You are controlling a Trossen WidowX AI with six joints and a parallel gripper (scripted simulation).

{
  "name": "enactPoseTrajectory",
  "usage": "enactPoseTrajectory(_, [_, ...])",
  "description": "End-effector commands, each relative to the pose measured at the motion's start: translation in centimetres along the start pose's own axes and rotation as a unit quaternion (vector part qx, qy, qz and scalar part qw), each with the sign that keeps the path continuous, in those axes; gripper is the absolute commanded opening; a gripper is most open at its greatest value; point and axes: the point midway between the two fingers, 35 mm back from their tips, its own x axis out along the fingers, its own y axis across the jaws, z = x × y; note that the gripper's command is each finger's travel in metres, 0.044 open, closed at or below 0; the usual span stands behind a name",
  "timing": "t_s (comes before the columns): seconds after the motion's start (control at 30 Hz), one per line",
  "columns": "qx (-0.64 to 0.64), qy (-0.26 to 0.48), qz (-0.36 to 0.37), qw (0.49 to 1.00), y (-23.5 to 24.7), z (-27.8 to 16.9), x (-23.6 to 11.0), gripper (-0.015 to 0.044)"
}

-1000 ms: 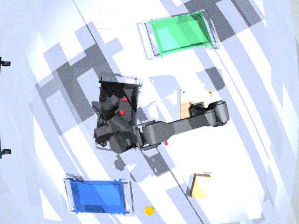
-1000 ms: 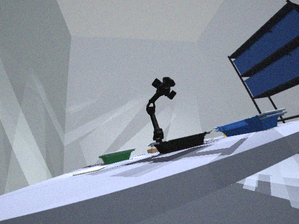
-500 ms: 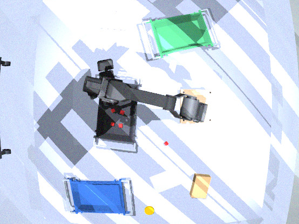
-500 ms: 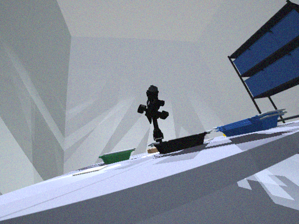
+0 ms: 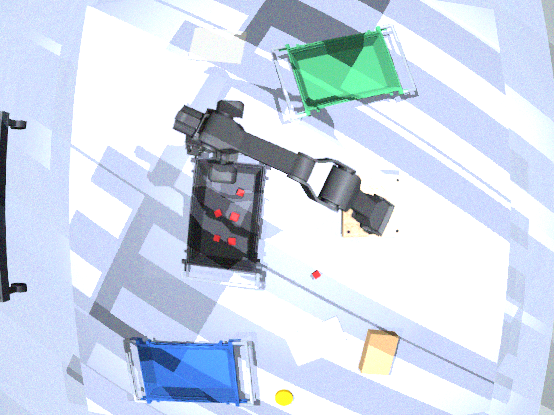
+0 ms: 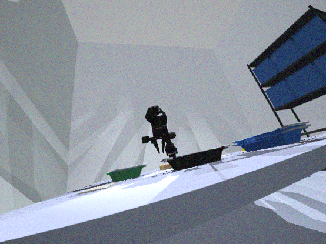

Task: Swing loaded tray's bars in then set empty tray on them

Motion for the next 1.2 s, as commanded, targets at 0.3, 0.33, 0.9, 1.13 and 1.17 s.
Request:
enactPoseTrajectory(0.3, [0.004, 0.004, 0.005, 1.000, 0.1, -0.1, 4.9, 0.0086])
enactPoseTrajectory(0.33, [0.004, 0.004, 0.005, 1.000, 0.1, -0.1, 5.3, 0.0086])
enactPoseTrajectory(0.9, [0.004, 0.004, 0.006, 1.000, 2.2, -0.1, 2.8, 0.0086])
enactPoseTrajectory(1.13, [0.004, 0.004, 0.007, 1.000, 4.0, -0.1, 2.4, 0.0086])
enactPoseTrajectory(1.17, [0.004, 0.004, 0.007, 1.000, 4.3, -0.1, 2.4, 0.0086])
